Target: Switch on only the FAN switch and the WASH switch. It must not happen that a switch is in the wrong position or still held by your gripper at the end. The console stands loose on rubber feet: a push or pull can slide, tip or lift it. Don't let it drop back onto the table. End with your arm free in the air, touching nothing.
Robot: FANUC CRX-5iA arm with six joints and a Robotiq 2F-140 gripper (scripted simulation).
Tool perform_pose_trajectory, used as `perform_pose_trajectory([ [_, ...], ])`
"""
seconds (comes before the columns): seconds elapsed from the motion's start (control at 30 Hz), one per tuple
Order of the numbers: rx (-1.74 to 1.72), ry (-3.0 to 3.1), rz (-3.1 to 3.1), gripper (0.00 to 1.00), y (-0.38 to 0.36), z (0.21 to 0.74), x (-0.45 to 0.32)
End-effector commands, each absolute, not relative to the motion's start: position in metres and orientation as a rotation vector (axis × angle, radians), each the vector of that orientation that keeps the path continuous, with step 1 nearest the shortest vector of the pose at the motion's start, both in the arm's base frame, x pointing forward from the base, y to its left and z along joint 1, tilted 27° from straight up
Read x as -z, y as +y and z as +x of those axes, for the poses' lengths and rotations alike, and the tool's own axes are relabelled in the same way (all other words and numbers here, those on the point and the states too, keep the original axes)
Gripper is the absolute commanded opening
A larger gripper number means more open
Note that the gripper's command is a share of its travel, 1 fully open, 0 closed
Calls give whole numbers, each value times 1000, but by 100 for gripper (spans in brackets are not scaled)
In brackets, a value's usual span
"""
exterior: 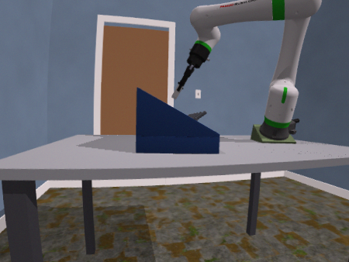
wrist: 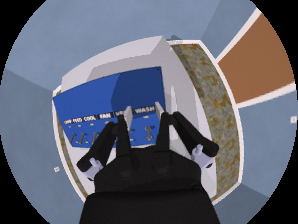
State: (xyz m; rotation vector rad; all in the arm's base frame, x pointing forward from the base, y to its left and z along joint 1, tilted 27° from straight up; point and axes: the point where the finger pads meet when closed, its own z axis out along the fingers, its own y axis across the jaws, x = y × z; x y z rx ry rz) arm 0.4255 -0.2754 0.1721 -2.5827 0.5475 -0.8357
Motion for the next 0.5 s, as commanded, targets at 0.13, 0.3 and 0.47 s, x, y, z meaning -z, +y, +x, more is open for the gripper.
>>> perform_pose_trajectory([
  [0.13,836,547,-2583,0,-281,411,-190],
  [0.3,836,547,-2583,0,-286,398,-206],
  [0.47,836,547,-2583,0,-288,392,-214],
])
